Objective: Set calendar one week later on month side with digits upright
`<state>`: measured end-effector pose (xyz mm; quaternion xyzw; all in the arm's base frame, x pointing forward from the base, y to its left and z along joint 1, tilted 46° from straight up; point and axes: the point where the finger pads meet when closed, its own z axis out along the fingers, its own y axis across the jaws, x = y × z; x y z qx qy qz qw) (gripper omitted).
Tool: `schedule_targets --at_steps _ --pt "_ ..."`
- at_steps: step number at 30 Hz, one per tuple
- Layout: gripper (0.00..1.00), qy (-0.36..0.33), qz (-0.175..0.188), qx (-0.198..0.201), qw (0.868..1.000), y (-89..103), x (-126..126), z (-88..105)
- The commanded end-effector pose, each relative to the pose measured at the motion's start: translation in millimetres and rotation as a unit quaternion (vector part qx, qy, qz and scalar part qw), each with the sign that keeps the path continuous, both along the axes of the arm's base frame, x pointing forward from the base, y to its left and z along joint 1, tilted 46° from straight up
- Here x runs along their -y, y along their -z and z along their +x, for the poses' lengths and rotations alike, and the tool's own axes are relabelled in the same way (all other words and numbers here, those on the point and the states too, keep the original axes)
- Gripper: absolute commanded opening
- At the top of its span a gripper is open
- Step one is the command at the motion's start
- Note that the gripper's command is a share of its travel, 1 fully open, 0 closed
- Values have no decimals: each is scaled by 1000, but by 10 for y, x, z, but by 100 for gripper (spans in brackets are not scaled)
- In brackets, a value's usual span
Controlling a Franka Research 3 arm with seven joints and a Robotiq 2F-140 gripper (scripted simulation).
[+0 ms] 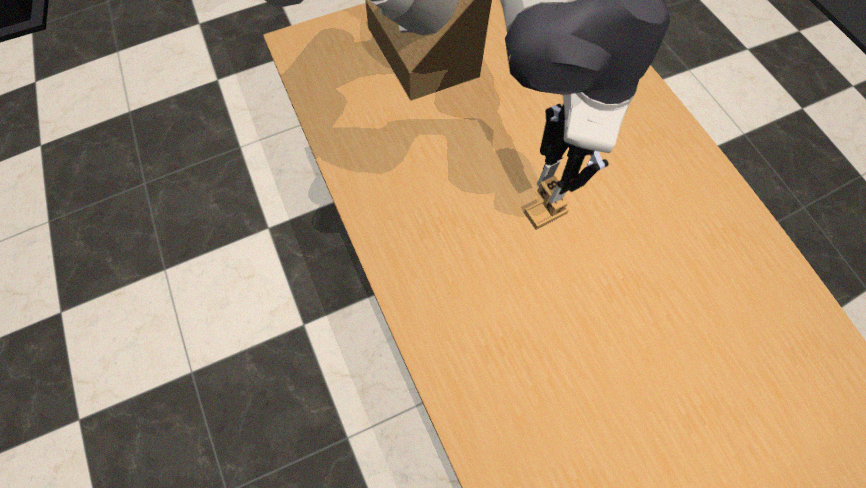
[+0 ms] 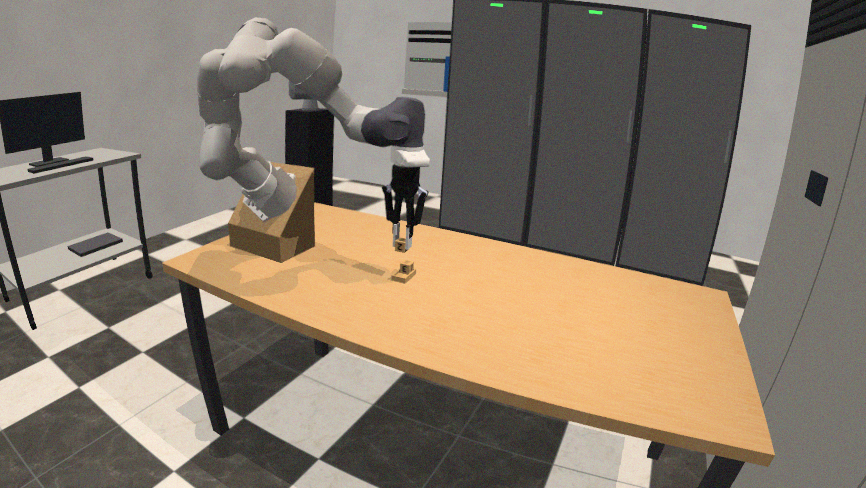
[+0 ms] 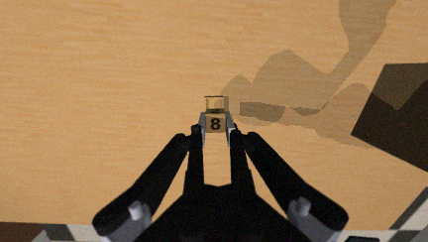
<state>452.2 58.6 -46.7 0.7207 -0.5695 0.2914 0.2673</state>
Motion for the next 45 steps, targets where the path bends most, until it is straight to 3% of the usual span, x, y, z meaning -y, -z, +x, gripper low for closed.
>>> schedule_targets --at_steps 1,17,45 --pt "17 2 3 5 1000 92 80 27" --pt "17 2 3 5 1000 317 311 67" --pt "17 2 3 5 1000 326 320 69"
